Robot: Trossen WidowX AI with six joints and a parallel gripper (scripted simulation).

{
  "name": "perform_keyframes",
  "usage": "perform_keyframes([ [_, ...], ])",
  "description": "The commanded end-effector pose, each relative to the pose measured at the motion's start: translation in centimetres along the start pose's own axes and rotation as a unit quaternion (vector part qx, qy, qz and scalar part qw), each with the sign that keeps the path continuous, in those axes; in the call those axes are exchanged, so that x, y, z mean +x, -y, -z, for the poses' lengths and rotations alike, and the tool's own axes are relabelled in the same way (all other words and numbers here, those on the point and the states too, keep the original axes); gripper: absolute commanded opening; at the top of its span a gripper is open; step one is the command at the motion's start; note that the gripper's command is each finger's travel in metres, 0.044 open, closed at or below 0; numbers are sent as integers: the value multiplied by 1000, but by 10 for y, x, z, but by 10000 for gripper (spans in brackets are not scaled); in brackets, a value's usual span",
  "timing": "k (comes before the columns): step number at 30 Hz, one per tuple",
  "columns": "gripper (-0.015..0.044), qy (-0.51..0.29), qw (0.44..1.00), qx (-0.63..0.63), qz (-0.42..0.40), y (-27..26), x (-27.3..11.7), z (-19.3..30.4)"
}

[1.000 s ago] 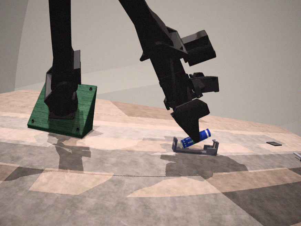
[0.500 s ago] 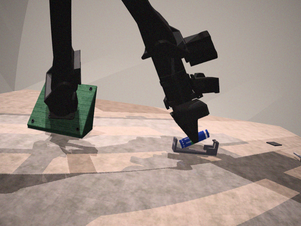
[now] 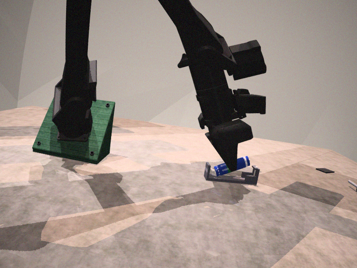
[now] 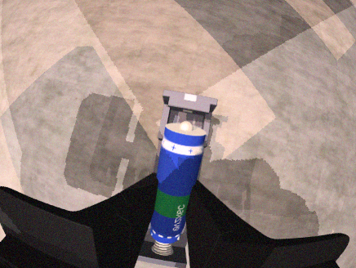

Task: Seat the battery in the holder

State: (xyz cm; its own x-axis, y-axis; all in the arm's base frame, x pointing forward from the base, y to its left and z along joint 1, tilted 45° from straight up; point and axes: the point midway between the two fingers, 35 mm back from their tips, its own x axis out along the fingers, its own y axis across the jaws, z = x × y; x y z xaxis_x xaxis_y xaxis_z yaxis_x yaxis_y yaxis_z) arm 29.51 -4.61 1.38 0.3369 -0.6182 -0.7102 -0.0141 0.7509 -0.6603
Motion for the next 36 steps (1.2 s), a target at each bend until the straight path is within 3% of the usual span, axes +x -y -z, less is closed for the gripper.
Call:
perform_keyframes([
  [1, 59, -18, 1000, -3, -4, -2, 3, 2],
  [36, 59, -110, 994, 3, -9, -2, 10, -2],
])
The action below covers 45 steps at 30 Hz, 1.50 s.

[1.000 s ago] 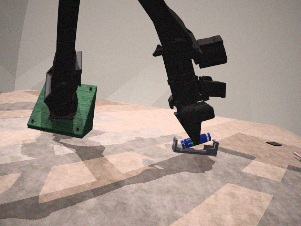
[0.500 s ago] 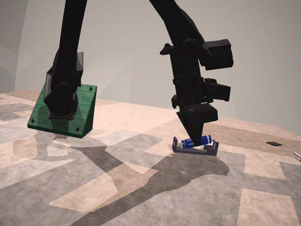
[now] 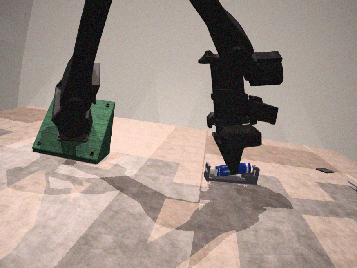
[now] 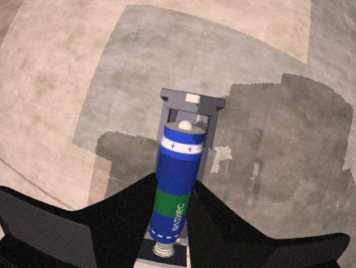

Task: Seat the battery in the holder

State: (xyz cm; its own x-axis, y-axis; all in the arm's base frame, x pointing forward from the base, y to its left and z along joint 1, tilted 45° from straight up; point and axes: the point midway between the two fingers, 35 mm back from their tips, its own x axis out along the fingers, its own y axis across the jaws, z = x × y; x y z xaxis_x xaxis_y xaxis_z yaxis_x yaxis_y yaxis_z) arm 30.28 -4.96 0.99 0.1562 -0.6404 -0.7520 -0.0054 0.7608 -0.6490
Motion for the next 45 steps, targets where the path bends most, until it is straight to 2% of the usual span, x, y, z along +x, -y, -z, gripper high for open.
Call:
perform_keyframes([
  [1, 59, -19, 1000, -3, -3, -2, 3, 3],
  [29, 59, -95, 996, 4, -4, 1, 5, 1],
  [45, 59, -108, 994, 6, -4, 3, 6, -6],
])
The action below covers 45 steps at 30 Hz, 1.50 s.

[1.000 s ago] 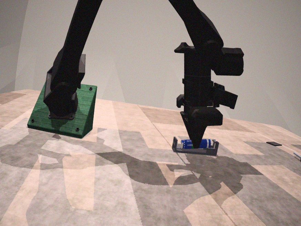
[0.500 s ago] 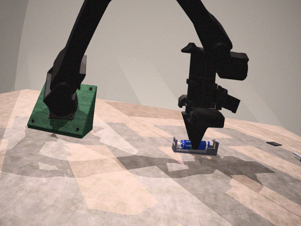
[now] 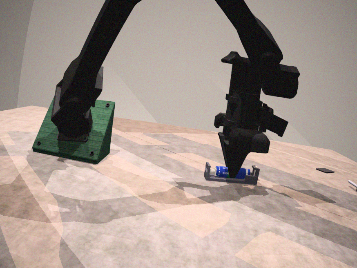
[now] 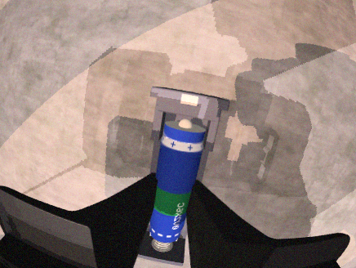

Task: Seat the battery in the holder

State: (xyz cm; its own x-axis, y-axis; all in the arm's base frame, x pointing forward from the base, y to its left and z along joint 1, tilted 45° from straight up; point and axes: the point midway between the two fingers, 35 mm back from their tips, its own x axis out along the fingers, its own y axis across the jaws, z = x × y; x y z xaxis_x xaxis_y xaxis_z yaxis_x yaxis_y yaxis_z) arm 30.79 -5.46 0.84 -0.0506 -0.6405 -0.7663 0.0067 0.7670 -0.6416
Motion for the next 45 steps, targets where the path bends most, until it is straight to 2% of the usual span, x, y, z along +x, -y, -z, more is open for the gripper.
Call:
perform_keyframes([
  [1, 59, -4, 1000, 0, 0, 0, 1, -3],
  [26, 59, -5, 1000, 0, 0, 0, 1, -10],
  [30, 161, -5, 1000, 0, 0, 0, 1, -10],
  [45, 161, -5, 1000, 0, 0, -1, -14, -10],
])
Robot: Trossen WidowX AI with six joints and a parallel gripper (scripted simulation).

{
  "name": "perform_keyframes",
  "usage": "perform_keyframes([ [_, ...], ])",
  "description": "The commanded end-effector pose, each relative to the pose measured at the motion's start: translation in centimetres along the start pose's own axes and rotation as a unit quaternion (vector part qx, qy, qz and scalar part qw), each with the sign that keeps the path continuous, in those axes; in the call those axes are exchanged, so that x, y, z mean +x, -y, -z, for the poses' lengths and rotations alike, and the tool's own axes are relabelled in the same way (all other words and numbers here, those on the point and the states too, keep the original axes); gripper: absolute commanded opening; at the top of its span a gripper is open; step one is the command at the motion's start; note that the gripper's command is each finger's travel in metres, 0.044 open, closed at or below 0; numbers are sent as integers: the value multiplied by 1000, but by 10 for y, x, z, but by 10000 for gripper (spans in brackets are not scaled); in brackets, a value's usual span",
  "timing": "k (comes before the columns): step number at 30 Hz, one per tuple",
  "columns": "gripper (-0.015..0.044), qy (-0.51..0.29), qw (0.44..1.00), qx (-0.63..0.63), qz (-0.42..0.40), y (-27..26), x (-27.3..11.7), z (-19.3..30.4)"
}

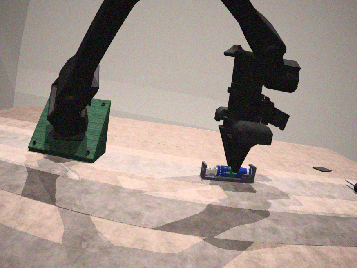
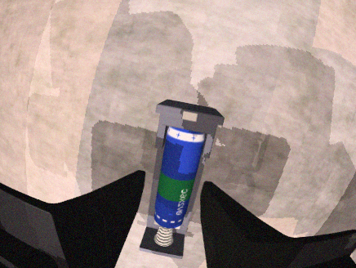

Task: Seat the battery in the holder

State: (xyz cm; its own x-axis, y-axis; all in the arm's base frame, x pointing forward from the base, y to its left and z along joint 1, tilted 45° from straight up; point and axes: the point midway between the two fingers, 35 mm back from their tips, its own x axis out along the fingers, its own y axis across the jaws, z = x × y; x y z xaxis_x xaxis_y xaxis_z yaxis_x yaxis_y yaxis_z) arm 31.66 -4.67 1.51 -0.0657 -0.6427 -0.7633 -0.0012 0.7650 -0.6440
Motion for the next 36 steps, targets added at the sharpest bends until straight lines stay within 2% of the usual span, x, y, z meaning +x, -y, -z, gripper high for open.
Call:
perform_keyframes([
  [1, 161, 3, 1000, 4, -2, 1, -4, -2],
  [2, 161, 3, 1000, 4, -2, 1, -4, -2],
  [4, 214, 1, 1000, 1, -1, 0, -6, -1],
  [13, 440, 2, 1000, 4, -4, -6, -74, -1],
  [36, 440, 2, 1000, 4, -4, -6, -75, 0],
])
